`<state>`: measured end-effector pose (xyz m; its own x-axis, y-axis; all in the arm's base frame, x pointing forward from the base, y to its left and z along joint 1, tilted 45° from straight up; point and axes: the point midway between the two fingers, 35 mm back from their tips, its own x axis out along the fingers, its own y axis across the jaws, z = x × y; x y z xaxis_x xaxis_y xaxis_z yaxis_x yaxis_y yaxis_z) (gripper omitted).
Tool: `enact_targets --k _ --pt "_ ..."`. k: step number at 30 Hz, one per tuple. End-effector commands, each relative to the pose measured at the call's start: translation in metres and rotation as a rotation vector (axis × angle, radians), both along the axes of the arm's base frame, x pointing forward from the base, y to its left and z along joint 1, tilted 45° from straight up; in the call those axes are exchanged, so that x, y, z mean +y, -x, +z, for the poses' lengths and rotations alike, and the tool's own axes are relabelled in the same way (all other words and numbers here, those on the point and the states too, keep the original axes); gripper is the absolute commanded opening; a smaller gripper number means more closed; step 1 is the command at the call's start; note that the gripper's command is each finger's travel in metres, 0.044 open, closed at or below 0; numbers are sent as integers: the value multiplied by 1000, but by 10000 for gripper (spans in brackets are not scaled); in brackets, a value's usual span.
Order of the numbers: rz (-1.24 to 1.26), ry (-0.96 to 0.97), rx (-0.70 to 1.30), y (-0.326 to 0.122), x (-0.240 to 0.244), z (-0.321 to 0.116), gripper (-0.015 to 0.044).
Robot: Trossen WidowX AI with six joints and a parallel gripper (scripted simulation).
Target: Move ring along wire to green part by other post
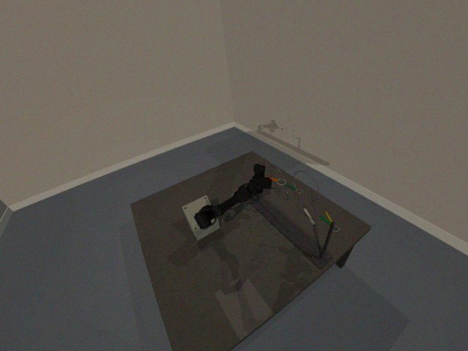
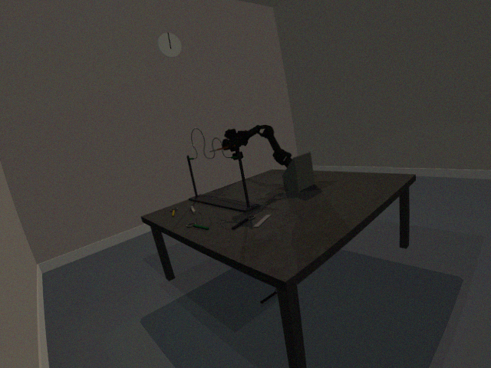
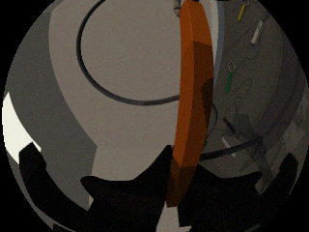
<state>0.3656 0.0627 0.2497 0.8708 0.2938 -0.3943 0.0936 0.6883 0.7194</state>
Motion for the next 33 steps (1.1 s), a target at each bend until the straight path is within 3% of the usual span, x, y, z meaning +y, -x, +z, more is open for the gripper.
enact_targets --k 1,13,33 --pt "5 -50 0 1 7 9 -150" --pt "4 -12 0 1 10 16 -150" --pt "-2 327 -1 0 -5 4 -150"
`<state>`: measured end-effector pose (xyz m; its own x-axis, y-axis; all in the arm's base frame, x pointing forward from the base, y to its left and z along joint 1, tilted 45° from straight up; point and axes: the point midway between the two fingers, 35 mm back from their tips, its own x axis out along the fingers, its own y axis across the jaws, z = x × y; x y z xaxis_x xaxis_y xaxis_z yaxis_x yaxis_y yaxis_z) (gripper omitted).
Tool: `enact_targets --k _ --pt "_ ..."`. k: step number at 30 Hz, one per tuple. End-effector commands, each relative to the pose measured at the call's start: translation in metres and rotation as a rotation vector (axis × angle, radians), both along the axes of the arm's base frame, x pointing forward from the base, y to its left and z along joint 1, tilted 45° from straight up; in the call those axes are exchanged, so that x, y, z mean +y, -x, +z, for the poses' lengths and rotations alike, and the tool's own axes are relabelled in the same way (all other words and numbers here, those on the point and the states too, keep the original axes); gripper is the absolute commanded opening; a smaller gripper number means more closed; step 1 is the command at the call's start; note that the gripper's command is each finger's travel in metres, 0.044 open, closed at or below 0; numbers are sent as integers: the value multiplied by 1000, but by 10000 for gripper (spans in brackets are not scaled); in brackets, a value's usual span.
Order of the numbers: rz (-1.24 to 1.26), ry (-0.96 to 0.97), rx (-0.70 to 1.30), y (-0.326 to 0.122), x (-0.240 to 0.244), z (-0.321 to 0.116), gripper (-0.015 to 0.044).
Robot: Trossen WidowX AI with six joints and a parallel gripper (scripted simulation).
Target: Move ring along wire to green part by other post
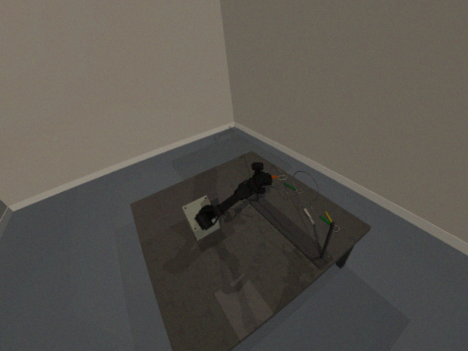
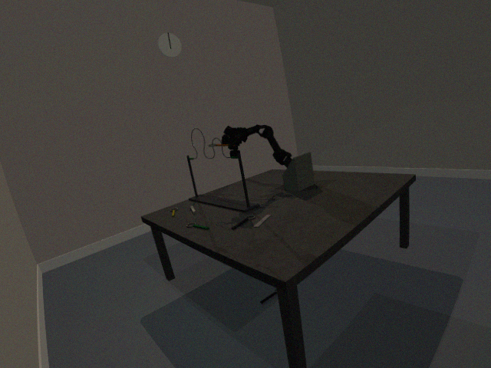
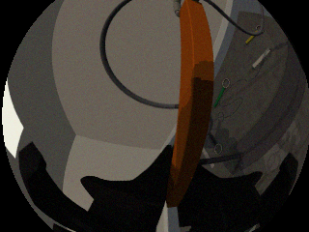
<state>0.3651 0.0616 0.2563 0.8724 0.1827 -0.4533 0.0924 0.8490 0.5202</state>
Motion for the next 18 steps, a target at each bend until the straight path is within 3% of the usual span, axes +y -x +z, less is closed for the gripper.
enact_targets --k 1,18 --pt "-2 89 2 0 -5 -3 -150" --pt "-9 428 0 -1 -25 -11 -150"
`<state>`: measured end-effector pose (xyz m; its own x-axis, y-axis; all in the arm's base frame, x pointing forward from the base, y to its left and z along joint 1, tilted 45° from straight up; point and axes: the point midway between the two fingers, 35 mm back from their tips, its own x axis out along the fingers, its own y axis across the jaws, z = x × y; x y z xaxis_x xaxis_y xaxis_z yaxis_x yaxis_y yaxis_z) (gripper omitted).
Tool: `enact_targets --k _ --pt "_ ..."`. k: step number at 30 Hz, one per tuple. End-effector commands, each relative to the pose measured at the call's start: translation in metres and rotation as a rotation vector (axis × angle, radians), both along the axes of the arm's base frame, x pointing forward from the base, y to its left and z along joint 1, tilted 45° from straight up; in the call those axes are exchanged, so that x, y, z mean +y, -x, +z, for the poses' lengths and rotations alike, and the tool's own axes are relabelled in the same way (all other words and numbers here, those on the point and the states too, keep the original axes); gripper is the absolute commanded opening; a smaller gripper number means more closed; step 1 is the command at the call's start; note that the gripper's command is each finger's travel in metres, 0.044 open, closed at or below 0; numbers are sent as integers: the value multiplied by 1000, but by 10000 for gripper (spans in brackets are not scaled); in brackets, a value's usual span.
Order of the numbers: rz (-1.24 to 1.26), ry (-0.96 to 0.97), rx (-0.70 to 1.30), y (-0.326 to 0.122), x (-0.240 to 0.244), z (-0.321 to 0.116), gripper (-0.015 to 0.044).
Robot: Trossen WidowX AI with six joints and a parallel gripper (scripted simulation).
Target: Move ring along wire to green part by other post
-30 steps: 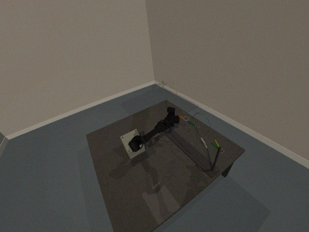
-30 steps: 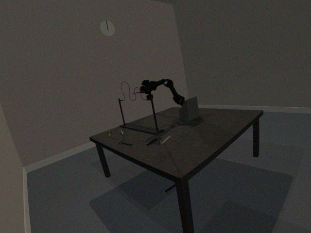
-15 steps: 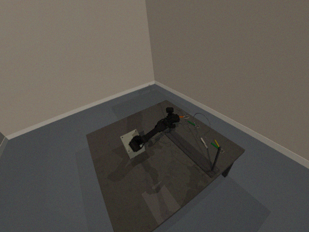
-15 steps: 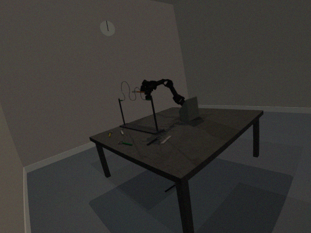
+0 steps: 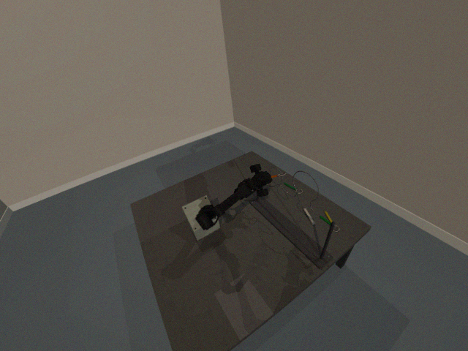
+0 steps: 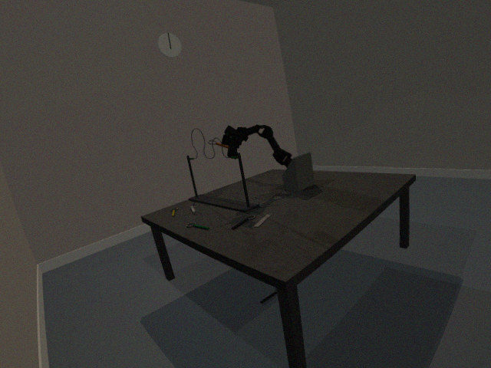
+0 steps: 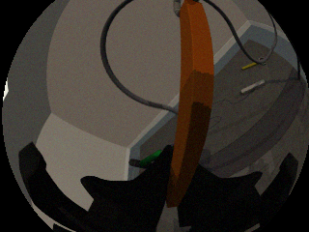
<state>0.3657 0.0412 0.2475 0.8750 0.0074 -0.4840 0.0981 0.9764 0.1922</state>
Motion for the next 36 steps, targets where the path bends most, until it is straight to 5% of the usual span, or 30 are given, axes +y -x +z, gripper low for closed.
enact_targets --k 1,36 --pt "-2 92 3 0 -6 -2 -150" --pt "-17 780 -2 0 -48 6 -150"
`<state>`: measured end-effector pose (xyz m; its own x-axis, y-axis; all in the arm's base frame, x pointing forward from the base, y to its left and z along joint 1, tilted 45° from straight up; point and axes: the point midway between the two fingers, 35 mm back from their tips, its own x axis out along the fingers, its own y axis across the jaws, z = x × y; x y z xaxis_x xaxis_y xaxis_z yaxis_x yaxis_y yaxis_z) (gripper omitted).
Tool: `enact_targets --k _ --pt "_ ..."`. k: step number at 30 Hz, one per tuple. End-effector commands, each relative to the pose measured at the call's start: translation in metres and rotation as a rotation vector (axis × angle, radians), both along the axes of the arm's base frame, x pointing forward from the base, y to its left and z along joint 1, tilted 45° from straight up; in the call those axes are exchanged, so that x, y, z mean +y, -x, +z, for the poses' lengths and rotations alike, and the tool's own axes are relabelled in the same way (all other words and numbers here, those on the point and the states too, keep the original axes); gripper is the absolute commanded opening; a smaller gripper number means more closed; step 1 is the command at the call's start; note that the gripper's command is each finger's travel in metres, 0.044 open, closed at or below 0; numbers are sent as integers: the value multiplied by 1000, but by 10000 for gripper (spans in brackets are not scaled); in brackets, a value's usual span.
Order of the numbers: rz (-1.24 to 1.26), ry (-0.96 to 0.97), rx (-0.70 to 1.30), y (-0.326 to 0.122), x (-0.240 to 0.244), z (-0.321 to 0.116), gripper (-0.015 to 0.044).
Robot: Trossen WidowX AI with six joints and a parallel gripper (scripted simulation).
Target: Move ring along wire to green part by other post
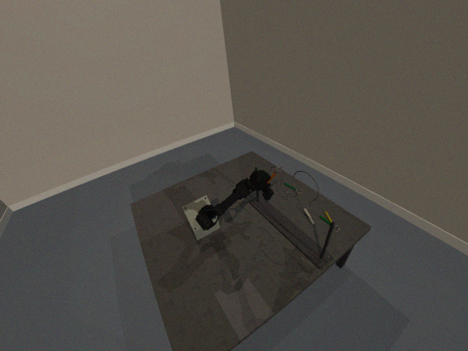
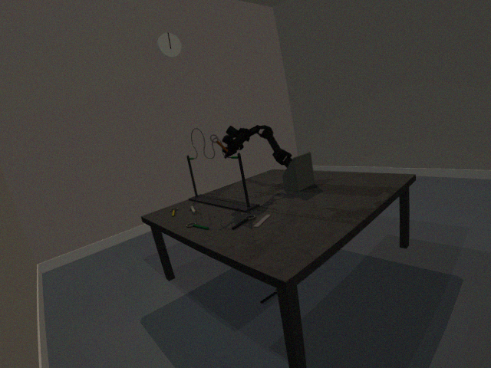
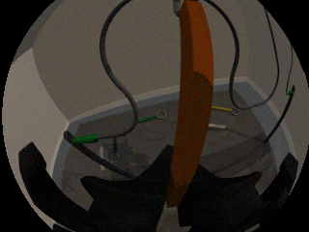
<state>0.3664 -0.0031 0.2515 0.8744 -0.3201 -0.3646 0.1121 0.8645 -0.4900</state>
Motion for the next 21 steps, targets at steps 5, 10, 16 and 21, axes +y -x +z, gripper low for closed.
enact_targets --k 5,10,16,21 --pt "-6 170 0 1 -10 5 -150" --pt "-7 270 -1 1 -15 9 -150" --pt "-10 391 -2 1 -20 15 -150" --pt "-12 491 -3 1 -24 20 -150"
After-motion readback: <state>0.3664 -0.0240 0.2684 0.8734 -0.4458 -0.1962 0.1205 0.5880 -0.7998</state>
